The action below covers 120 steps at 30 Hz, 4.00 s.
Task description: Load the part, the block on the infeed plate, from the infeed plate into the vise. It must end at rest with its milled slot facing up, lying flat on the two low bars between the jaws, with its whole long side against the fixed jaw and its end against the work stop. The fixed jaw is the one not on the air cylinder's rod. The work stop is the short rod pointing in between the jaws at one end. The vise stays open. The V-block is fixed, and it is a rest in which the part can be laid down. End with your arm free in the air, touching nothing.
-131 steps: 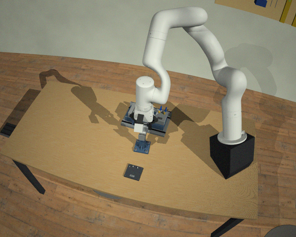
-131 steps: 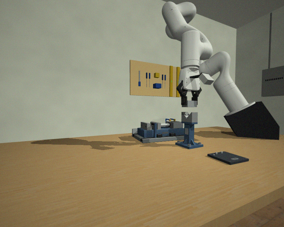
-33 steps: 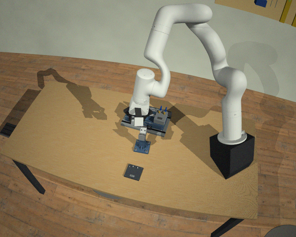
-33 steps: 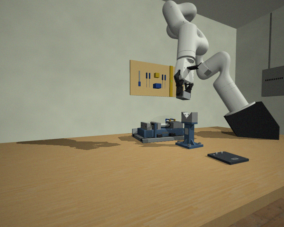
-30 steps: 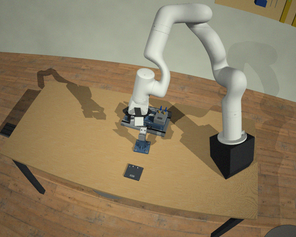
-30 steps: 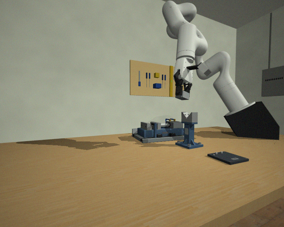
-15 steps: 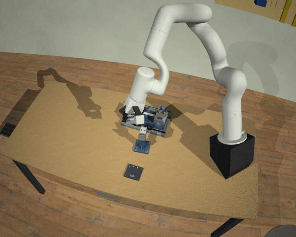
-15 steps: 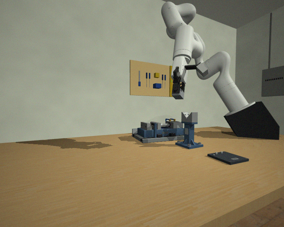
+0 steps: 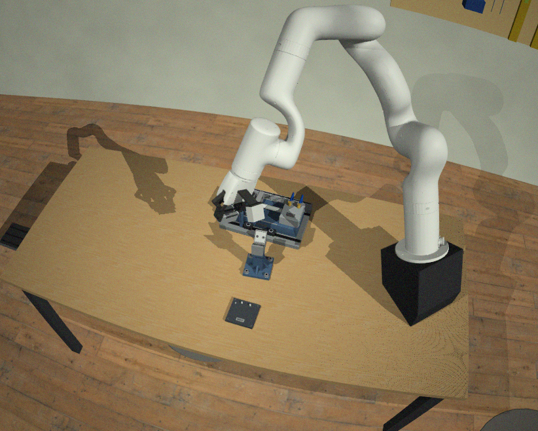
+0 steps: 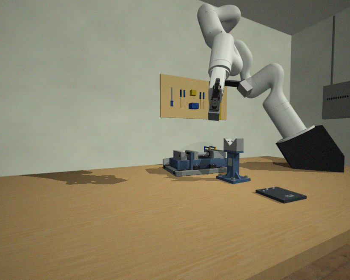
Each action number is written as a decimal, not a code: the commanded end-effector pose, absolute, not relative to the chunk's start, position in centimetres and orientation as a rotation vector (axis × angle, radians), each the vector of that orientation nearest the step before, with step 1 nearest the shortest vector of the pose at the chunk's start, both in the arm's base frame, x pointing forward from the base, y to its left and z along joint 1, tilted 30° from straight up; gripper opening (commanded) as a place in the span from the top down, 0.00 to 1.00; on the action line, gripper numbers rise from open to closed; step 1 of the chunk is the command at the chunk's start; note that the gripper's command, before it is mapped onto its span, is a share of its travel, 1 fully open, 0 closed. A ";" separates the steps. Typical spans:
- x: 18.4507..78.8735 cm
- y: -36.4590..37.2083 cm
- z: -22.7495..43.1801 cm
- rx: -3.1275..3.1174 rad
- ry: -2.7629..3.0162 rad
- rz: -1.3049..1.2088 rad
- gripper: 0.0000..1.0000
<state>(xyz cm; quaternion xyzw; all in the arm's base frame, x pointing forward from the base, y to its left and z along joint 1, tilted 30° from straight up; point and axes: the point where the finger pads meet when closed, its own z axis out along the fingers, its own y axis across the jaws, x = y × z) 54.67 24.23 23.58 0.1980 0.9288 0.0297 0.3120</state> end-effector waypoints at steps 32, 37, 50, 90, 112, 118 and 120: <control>57.2 26.5 26.4 -0.774 2.360 -0.006 1.00; 57.2 26.4 26.6 -0.958 2.305 -0.035 1.00; 56.7 25.6 26.9 -1.409 2.121 -0.123 1.00; 55.2 17.7 27.2 -2.538 1.295 -0.417 1.00; 55.3 10.6 28.4 -3.023 0.689 -0.555 1.00; 55.4 8.7 28.9 -3.126 0.526 -0.582 1.00; 55.5 8.1 29.0 -3.156 0.475 -0.589 1.00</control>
